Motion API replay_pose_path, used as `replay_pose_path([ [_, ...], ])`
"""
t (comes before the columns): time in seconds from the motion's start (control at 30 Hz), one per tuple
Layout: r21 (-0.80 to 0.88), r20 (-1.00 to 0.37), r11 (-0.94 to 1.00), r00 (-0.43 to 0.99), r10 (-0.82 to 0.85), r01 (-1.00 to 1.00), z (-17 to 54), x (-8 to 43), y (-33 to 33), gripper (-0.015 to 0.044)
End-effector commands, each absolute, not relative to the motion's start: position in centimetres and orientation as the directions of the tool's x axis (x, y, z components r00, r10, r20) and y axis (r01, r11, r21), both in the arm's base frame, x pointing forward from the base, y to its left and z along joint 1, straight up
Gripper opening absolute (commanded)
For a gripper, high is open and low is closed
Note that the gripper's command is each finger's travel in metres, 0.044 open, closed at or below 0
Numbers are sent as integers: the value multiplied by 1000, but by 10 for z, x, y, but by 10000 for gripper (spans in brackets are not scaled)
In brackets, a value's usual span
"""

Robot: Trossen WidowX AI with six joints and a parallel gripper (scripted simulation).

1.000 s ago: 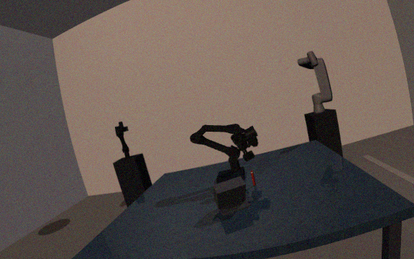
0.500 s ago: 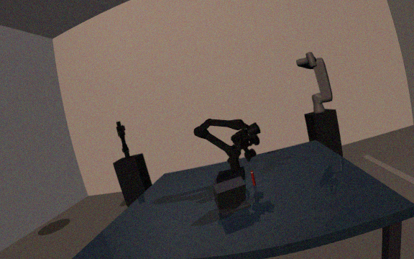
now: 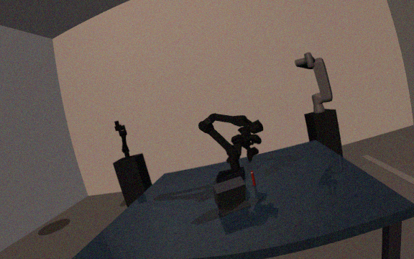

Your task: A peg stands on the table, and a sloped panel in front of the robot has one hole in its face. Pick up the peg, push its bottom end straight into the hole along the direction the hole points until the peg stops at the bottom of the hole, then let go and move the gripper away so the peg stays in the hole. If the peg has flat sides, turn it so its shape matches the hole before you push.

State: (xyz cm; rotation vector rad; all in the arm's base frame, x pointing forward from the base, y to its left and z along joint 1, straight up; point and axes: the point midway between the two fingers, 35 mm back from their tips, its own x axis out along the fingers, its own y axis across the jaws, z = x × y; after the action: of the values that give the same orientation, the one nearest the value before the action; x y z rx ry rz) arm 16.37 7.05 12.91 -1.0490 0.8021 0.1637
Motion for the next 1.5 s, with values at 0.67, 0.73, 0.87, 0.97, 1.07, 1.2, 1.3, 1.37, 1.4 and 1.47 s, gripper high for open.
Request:
replay_pose_path([
  [0.67, -474, -859, 749, 430, -278, -463, 120, 184, 79, 440],
  [0.73, -453, -872, 767, 406, -275, -454, 119, 186, 79, 440],
  [0.87, -411, -895, 802, 358, -266, -433, 117, 191, 80, 440],
  [0.97, -376, -912, 829, 321, -254, -414, 116, 195, 81, 440],
  [1.07, -340, -928, 856, 285, -239, -391, 114, 200, 82, 440],
  [1.2, -290, -947, 888, 238, -215, -356, 113, 206, 83, 440],
  [1.3, -253, -960, 911, 204, -194, -326, 112, 211, 83, 440],
  [1.37, -228, -967, 925, 182, -178, -305, 111, 214, 84, 440],
  [1.4, -215, -970, 931, 171, -170, -294, 110, 216, 84, 440],
  [1.47, -190, -977, 943, 151, -153, -272, 109, 220, 84, 440],
])
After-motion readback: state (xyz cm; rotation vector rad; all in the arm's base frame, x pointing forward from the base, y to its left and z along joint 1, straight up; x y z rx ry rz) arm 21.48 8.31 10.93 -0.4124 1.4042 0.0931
